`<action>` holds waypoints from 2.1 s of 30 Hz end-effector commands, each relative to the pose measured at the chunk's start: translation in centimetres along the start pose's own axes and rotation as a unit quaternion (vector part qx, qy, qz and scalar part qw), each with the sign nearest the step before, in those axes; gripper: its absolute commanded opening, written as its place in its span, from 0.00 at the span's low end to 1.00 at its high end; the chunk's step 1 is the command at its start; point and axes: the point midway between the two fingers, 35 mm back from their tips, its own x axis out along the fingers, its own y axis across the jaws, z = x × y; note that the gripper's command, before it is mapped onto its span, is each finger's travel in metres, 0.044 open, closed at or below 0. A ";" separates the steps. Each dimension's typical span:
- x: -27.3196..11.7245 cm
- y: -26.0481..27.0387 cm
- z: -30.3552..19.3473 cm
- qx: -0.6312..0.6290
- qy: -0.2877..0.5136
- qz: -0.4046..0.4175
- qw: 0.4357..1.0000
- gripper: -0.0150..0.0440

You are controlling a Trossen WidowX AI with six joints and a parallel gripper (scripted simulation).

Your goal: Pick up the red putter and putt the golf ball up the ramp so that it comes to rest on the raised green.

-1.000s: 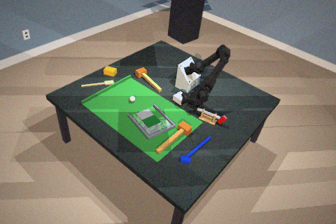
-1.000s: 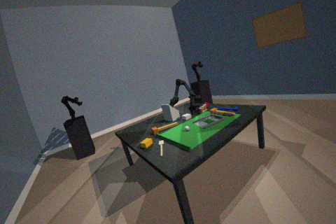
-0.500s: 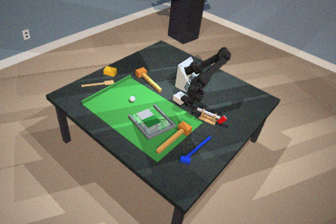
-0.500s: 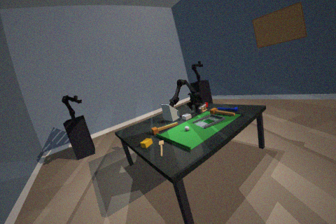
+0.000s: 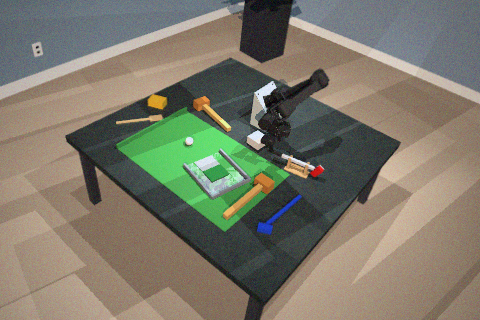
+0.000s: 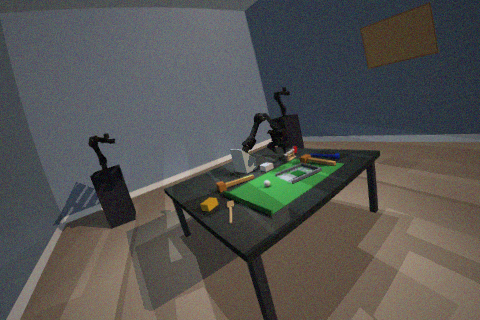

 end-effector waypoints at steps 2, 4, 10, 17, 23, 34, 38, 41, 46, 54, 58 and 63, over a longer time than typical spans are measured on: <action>0.7 -0.1 -0.1 -0.004 -0.007 0.000 1.000 1.00; 1.4 -0.1 -0.3 -0.004 -0.007 0.000 1.000 1.00; 2.1 -0.1 -0.4 -0.004 -0.008 0.000 1.000 1.00; 4.0 -0.1 -0.9 -0.004 -0.008 0.000 1.000 1.00; 4.4 -0.1 -1.0 -0.004 -0.008 0.000 1.000 1.00; 5.8 -0.1 -1.4 -0.004 -0.008 0.000 1.000 1.00; 6.5 -0.1 -1.5 -0.004 -0.008 0.000 1.000 1.00; 6.7 -0.1 -1.6 -0.004 -0.008 0.000 1.000 1.00; 6.5 -0.2 -1.3 -0.008 -0.012 -0.001 1.000 0.96; 6.5 -0.2 -1.3 -0.008 -0.012 -0.001 1.000 0.60; 6.5 -0.2 -1.3 -0.008 -0.012 -0.001 1.000 0.42; 6.5 -0.2 -1.3 -0.008 -0.012 -0.001 1.000 0.27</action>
